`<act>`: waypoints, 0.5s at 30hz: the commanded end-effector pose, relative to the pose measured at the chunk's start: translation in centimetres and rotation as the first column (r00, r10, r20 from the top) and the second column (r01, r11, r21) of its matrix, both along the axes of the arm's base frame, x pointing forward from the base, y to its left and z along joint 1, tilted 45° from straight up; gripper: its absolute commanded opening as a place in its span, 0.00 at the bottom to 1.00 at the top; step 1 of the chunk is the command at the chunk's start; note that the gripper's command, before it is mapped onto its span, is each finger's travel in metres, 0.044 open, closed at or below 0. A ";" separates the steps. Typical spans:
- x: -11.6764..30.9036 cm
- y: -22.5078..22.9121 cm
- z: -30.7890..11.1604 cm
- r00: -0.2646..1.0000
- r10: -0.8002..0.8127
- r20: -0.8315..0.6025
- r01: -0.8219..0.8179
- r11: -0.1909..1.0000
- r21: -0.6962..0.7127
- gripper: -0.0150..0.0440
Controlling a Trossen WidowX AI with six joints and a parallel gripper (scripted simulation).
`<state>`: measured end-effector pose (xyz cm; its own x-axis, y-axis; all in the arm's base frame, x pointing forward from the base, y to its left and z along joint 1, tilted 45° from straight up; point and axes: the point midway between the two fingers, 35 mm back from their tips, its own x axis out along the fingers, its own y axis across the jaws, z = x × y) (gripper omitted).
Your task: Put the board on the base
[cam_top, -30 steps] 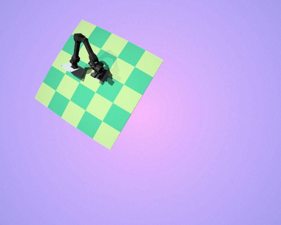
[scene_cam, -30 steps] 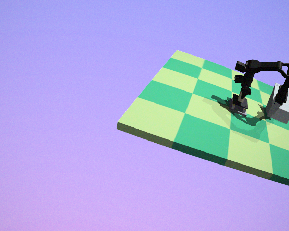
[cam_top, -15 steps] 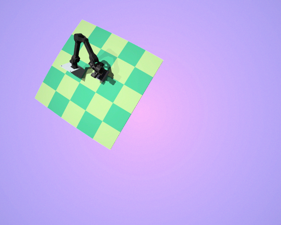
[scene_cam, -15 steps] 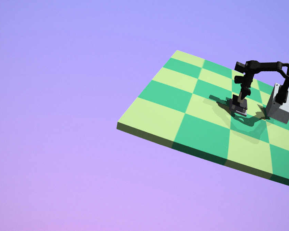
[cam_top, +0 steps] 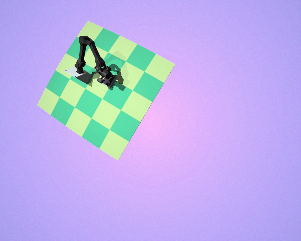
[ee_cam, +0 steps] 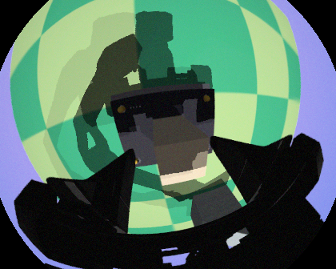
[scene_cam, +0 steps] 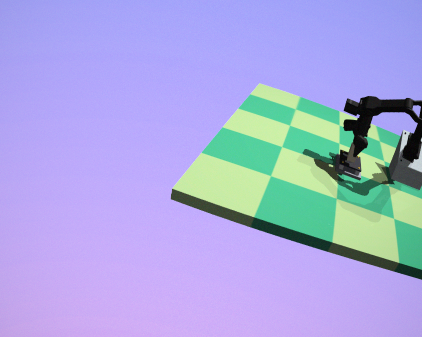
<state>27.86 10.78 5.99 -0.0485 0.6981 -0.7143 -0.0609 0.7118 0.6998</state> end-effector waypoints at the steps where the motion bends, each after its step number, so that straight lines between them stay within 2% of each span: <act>1: 0.4 -1.3 1.2 1.000 -0.002 0.013 0.002 1.000 -0.003 1.00; 8: 0.4 -2.7 2.7 1.000 -0.003 0.011 0.003 1.000 -0.002 1.00; 11: 0.3 -4.9 5.0 1.000 -0.008 0.006 0.008 1.000 0.003 1.00; 15: 0.3 -5.2 5.2 1.000 -0.008 0.006 0.008 1.000 0.003 1.00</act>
